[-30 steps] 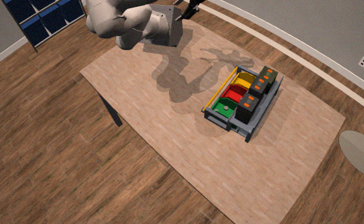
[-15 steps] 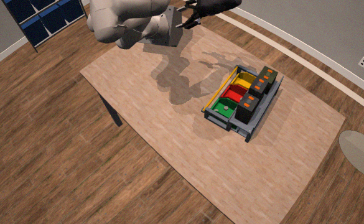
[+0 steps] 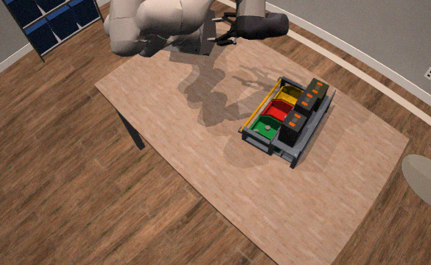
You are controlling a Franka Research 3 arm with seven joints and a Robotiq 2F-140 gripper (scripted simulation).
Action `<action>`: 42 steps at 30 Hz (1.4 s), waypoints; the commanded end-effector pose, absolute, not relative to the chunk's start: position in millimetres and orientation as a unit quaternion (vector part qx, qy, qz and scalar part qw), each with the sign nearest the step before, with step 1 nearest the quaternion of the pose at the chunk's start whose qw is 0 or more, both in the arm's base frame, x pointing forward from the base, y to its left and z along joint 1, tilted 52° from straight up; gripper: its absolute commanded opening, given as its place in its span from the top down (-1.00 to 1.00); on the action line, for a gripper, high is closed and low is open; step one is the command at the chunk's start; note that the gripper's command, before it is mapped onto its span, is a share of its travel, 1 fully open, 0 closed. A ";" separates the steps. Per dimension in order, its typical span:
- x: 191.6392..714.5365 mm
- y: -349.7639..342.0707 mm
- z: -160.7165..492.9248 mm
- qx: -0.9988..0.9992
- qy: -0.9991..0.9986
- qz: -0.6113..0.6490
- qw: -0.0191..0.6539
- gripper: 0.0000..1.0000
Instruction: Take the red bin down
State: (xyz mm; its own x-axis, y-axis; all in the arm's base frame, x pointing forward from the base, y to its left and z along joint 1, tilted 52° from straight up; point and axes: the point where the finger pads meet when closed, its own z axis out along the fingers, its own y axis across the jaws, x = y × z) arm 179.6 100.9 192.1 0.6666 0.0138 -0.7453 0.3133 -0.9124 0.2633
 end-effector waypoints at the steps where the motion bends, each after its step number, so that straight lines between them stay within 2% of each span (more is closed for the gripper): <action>1: 181.8 101.6 191.7 0.895 0.088 -0.394 0.191 -0.15; 5: 181.8 101.6 191.7 0.895 0.088 -0.394 0.191 -0.15; 10: 198.2 63.9 191.7 0.899 -0.001 -0.411 0.151 -0.15; 22: 198.2 63.9 191.7 0.899 -0.001 -0.411 0.151 -0.15; 27: 206.9 23.7 191.7 0.895 -0.089 -0.424 0.110 -0.15; 39: 206.9 23.7 191.7 0.895 -0.089 -0.424 0.110 -0.15; 42: 206.4 -0.8 191.9 0.887 -0.141 -0.431 0.084 -0.15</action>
State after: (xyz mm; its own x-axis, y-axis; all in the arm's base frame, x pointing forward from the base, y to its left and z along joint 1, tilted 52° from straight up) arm 205.5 16.7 192.5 0.6124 -0.2693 -0.7432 -0.0993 -0.9589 0.2657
